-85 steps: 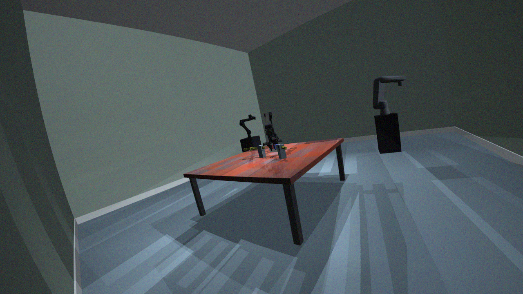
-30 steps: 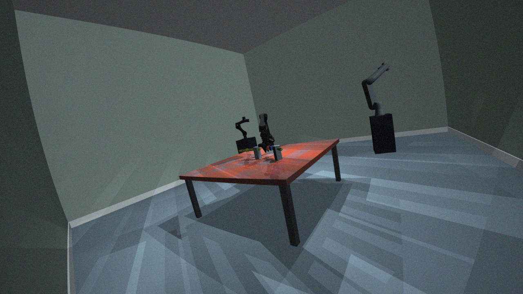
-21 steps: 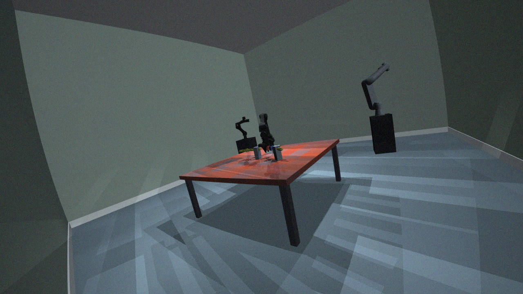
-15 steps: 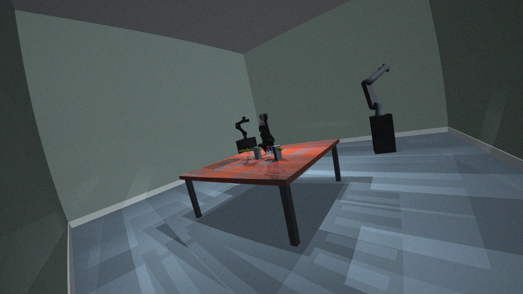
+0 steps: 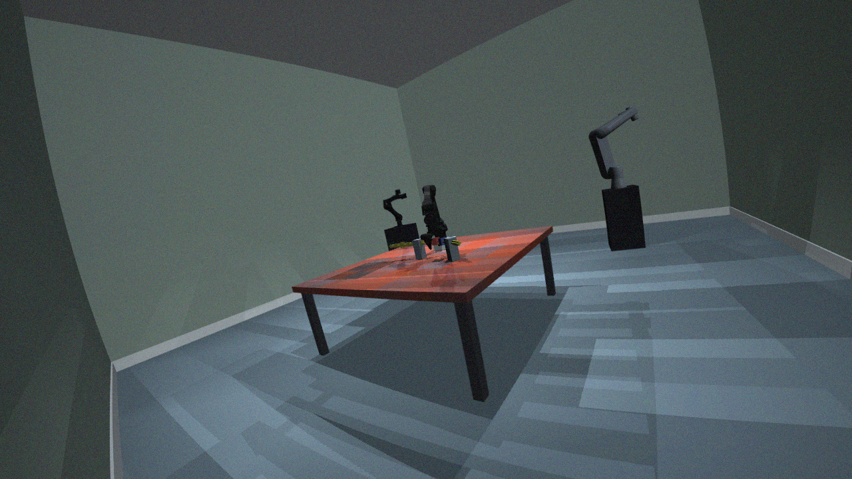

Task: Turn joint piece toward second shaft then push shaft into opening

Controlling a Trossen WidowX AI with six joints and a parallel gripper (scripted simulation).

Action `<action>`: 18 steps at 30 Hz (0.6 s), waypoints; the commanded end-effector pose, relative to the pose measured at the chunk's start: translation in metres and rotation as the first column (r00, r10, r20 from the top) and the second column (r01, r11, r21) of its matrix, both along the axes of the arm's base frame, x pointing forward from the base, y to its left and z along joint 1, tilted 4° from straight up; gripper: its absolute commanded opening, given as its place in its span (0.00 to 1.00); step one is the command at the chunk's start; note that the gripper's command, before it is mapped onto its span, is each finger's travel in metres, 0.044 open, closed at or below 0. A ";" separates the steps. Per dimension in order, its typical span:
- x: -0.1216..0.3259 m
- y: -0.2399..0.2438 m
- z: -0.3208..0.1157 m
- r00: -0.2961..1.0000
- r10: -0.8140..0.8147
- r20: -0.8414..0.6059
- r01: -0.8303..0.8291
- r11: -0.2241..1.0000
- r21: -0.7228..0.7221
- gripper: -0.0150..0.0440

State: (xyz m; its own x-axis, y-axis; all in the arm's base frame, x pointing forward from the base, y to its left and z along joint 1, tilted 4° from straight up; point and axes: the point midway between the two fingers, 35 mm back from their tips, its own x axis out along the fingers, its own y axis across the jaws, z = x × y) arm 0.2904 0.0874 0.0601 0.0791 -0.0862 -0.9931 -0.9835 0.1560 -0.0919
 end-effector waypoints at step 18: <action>-0.003 -0.006 0.026 0.998 0.024 0.052 -0.039 0.948 0.315 1.00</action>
